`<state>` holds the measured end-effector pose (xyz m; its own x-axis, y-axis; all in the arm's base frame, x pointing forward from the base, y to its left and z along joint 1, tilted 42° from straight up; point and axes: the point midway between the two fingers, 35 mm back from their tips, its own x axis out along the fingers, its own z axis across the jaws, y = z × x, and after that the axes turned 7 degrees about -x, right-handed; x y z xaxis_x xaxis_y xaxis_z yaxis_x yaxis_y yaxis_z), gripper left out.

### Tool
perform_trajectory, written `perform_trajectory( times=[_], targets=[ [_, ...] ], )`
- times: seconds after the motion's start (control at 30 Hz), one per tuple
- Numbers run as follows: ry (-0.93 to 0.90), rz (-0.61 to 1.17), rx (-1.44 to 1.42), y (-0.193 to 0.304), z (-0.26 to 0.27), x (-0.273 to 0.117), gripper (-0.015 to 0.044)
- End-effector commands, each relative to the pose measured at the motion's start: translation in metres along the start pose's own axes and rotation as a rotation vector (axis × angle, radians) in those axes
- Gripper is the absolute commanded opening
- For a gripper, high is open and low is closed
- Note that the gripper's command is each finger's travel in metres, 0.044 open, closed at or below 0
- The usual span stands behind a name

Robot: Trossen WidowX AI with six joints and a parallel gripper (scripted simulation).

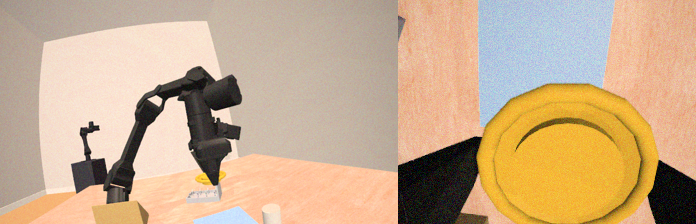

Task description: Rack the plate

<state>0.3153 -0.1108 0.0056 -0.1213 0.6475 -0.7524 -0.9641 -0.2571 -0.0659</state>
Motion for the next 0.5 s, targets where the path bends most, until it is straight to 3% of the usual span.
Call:
perform_trajectory(
  times=[0.0,0.47],
  targets=[
    [0.006,-0.004,0.086,-0.005,0.018,-0.006,0.0],
    [0.001,-0.035,0.554,-0.01,0.096,-0.017,0.0]
  ],
)
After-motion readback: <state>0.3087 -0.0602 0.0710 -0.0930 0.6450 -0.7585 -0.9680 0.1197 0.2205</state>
